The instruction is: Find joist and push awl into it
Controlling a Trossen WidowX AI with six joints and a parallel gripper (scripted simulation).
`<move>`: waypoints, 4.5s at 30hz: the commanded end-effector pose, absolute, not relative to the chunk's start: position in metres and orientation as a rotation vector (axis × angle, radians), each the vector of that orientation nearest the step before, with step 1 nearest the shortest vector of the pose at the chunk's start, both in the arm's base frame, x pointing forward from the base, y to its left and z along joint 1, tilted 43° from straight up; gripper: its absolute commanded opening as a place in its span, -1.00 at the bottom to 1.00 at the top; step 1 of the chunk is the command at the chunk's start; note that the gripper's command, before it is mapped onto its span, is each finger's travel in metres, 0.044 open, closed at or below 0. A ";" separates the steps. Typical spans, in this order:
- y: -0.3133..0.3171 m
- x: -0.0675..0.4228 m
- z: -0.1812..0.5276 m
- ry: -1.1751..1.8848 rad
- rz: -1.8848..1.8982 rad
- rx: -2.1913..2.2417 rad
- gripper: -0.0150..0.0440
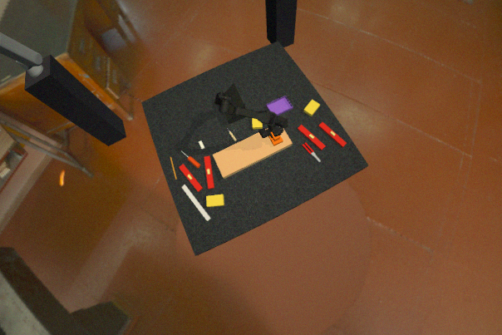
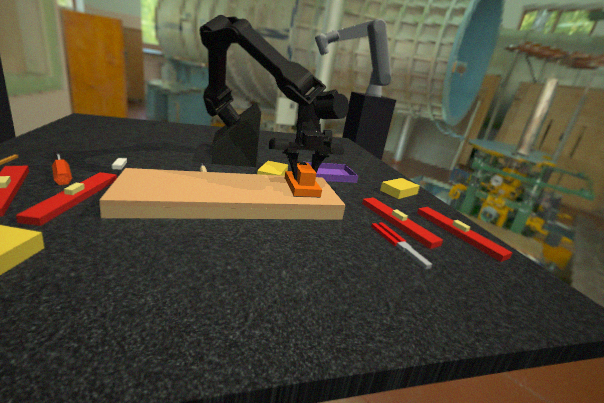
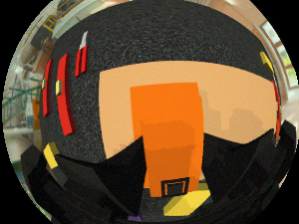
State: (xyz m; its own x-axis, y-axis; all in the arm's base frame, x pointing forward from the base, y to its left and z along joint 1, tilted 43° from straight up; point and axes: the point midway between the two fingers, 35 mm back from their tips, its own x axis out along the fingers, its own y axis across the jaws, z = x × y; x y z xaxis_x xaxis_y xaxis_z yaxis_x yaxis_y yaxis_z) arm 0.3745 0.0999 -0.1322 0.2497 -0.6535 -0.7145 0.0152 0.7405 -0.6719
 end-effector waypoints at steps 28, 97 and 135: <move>0.094 0.374 -0.127 1.252 -0.492 -0.609 -0.49; -0.076 0.371 0.024 1.253 -0.500 -0.621 -0.49; -0.168 0.370 0.110 1.251 -0.505 -0.626 -0.49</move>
State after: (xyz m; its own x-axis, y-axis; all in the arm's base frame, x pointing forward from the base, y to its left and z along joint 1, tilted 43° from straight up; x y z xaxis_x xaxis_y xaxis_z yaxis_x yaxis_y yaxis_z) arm 0.3709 -0.1541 0.0980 0.2503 -0.6486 -0.7188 -0.0009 0.7423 -0.6701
